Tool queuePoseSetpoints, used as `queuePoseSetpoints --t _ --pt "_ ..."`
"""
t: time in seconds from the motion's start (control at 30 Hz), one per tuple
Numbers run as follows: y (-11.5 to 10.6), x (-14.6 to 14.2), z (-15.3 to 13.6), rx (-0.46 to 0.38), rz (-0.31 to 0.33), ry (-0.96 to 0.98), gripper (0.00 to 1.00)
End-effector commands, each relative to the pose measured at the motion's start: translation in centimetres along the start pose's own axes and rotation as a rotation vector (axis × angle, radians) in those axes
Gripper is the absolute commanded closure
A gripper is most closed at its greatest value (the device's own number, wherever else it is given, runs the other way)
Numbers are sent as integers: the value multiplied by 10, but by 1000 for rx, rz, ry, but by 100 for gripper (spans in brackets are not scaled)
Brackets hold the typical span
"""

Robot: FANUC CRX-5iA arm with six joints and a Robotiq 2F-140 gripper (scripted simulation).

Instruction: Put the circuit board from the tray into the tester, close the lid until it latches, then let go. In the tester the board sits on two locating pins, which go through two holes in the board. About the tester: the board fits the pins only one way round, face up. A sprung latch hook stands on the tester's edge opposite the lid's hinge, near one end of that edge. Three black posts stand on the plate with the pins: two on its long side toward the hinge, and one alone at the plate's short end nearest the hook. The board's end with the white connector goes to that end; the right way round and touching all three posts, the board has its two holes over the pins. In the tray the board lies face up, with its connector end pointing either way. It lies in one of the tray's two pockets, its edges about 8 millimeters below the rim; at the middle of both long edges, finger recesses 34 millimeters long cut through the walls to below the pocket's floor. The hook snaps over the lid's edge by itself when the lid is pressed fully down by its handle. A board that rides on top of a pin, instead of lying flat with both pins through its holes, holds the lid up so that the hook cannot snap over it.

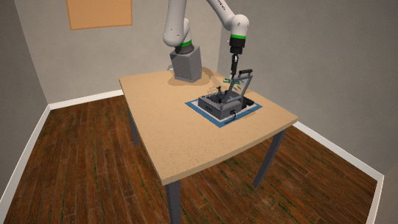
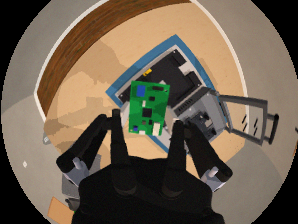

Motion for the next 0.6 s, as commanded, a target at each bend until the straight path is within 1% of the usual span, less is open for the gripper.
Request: queuePoseSetpoints --t 0.0,0.07,0.13,0.57 --pt "0 -1 0 1 -7 110 54" --pt "0 -1 0 1 -7 159 54" --pt "0 -1 0 1 -7 159 54" --pt "0 -1 0 2 -7 490 54"
Point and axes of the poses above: the point where the finger pads meet when closed, its own y axis out along the fingers, its own x axis across the jaws, z = x × y, the point moved 8 cm from there along -y, back along the fingers, and after that the axes turned 11 degrees about -y, right-handed, at the moved point
